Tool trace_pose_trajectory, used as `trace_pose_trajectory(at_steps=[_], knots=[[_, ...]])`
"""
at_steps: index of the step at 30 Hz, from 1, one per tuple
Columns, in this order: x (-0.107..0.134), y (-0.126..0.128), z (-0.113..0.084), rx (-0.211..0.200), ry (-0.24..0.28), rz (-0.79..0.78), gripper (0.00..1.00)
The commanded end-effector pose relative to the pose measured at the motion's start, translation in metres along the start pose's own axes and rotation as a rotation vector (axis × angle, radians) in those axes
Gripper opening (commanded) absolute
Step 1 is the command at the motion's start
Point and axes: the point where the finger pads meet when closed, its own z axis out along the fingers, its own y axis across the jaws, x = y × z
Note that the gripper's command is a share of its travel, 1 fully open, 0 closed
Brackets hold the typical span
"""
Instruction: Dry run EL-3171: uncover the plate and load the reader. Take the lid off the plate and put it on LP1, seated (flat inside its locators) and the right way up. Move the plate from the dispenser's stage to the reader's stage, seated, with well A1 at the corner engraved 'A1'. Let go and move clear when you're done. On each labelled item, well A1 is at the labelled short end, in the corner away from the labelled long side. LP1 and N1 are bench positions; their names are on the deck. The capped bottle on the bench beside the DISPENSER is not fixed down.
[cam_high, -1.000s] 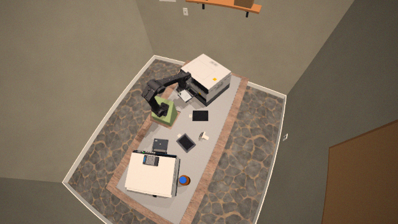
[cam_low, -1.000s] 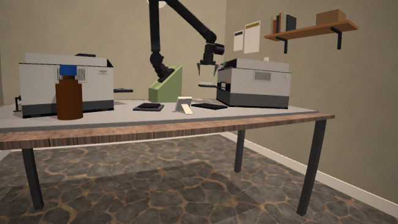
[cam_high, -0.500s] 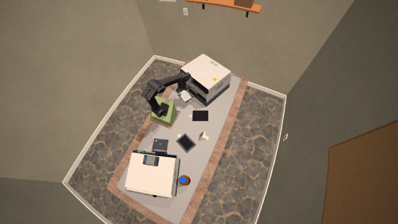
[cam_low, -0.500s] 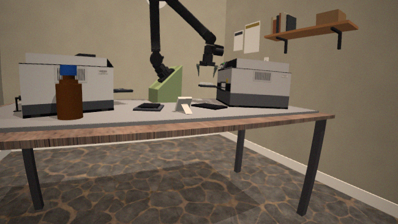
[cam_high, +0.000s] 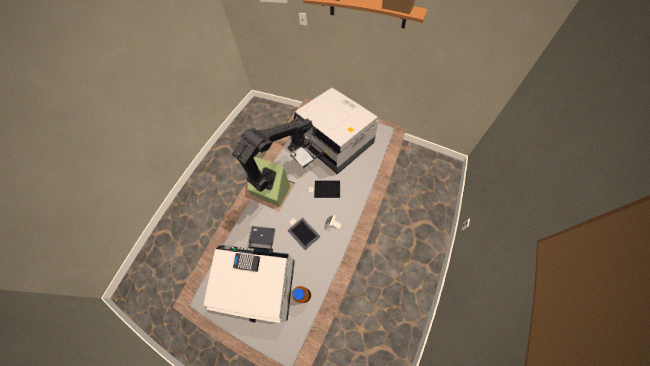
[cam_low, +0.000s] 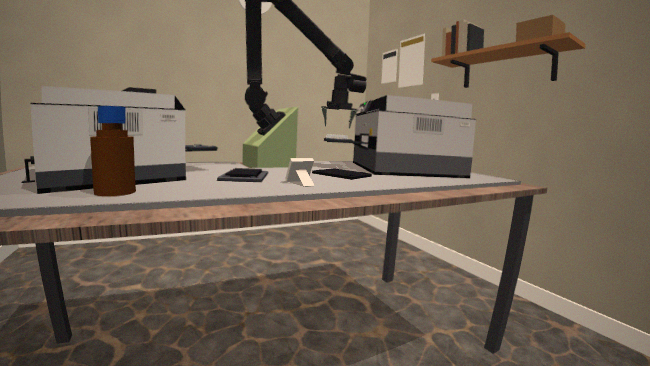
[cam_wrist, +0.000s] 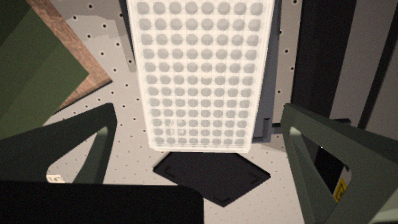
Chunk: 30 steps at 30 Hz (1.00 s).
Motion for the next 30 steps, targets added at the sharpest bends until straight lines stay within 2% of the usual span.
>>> trace_pose_trajectory(at_steps=[1,4,10,17,21,24,30], knots=[[-0.002,-0.019,-0.01,0.042,-0.012,0.0,1.0],[0.0,-0.014,-0.004,0.035,-0.012,0.0,1.0],[0.002,0.0,0.005,-0.005,-0.003,-0.007,1.0],[0.0,-0.009,0.006,0.019,-0.007,-0.004,1.0],[0.001,-0.016,-0.002,0.04,-0.016,0.005,1.0],[0.001,-0.016,0.0,0.042,-0.017,0.006,1.0],[-0.002,-0.004,0.015,0.015,0.002,-0.014,1.0]])
